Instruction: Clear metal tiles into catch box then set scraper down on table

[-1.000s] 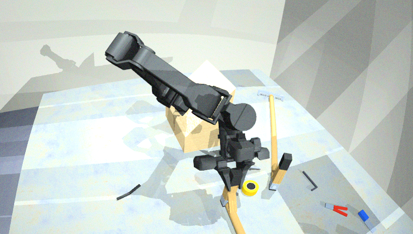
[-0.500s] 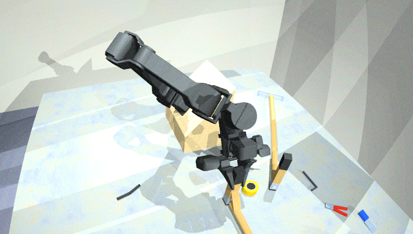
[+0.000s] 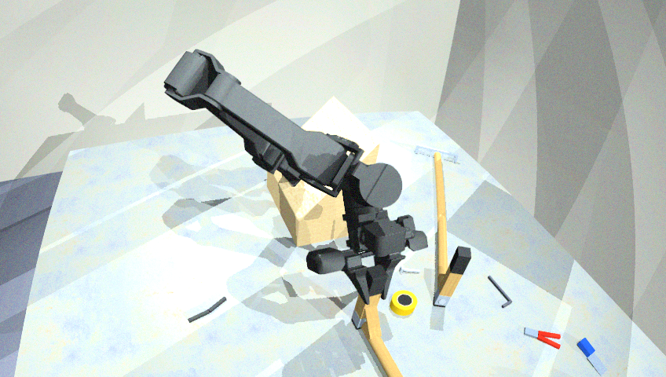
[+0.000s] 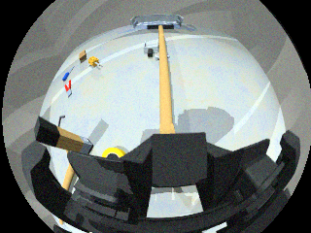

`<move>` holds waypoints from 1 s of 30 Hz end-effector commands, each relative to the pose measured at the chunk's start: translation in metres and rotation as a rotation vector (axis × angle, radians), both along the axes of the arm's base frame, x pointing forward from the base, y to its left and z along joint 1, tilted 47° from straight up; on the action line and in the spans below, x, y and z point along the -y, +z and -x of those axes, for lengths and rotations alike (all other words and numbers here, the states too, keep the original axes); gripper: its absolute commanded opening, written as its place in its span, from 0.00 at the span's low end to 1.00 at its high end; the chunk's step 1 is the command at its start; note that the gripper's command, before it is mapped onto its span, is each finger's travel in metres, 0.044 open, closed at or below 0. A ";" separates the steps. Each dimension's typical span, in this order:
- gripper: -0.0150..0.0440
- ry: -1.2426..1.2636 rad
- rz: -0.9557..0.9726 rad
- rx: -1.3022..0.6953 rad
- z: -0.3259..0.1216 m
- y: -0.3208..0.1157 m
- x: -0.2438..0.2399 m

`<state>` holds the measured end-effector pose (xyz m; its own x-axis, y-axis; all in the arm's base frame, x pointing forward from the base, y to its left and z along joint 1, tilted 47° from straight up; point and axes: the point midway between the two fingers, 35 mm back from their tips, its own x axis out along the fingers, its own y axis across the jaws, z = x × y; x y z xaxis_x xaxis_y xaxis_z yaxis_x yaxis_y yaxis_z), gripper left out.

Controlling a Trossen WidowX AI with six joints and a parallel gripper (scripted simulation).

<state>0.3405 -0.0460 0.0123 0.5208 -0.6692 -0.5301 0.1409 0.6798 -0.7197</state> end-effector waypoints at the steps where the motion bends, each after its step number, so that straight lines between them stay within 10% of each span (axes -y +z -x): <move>1: 0.25 0.004 -0.003 0.003 0.008 0.000 -0.004; 30: 0.25 0.010 0.002 0.000 0.073 -0.004 -0.014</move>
<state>0.2733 -0.0331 0.0084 0.5227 -0.6668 -0.5311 0.1336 0.6794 -0.7215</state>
